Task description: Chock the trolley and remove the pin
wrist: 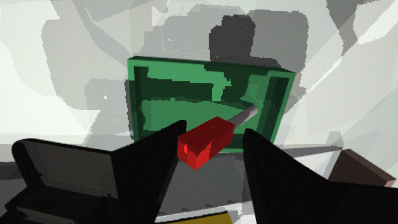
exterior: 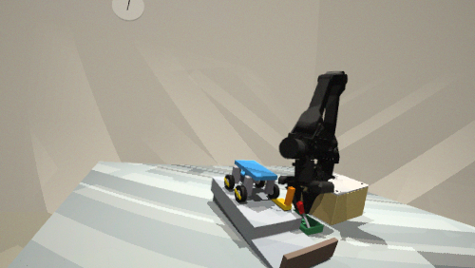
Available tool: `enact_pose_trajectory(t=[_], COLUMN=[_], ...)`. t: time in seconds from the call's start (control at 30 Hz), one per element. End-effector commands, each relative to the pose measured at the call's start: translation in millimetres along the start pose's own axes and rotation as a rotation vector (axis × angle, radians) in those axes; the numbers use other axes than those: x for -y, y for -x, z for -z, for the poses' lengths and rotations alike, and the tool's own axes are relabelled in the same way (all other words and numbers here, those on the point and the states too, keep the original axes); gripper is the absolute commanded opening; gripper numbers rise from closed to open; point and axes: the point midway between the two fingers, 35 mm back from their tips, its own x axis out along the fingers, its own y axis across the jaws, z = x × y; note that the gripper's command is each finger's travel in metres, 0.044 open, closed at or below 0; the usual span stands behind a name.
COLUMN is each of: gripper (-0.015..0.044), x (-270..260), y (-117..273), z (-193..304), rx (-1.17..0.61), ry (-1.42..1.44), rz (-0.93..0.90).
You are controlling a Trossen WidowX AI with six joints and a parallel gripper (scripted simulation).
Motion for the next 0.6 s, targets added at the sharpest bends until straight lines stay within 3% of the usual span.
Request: enact_pose_trajectory(t=[0.0,0.57], gripper=[0.019,0.019], x=[-2.3,-11.4], y=[-2.1,-7.6], z=[-0.4,-0.5], rx=[0.004,0.004], ry=[0.003,0.003], rz=[0.003,0.003])
